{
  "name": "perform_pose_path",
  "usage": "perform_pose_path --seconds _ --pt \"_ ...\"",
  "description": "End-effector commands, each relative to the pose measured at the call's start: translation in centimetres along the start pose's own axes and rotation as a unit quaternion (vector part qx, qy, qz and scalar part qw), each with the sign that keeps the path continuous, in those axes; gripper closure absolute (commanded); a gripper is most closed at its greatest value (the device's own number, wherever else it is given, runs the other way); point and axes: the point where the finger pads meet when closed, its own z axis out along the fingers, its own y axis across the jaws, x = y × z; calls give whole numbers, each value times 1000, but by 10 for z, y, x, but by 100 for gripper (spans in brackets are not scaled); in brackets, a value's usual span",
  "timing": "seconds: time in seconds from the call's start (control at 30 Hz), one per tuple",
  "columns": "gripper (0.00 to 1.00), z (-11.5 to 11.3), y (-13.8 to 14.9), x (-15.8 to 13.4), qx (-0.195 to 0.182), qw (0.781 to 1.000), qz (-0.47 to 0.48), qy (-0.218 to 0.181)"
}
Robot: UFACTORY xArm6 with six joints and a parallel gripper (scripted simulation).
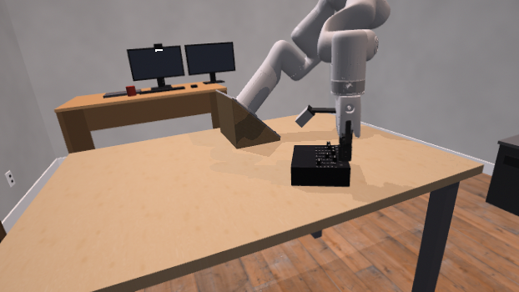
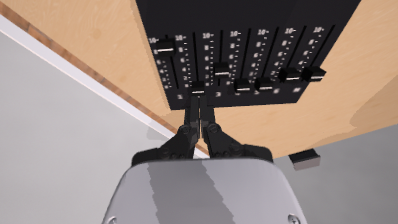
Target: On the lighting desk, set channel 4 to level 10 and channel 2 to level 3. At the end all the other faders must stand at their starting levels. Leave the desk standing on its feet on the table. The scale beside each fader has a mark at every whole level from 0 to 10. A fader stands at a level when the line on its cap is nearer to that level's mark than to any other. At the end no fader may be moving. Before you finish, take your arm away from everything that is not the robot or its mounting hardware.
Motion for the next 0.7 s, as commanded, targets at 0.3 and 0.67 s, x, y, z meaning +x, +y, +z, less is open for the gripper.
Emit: perform_pose_path --seconds 0.3,0.67 --pt "100 -1 -1 5 2 1000 0 -1" --pt "100 -1 -1 12 2 1000 0 -1"
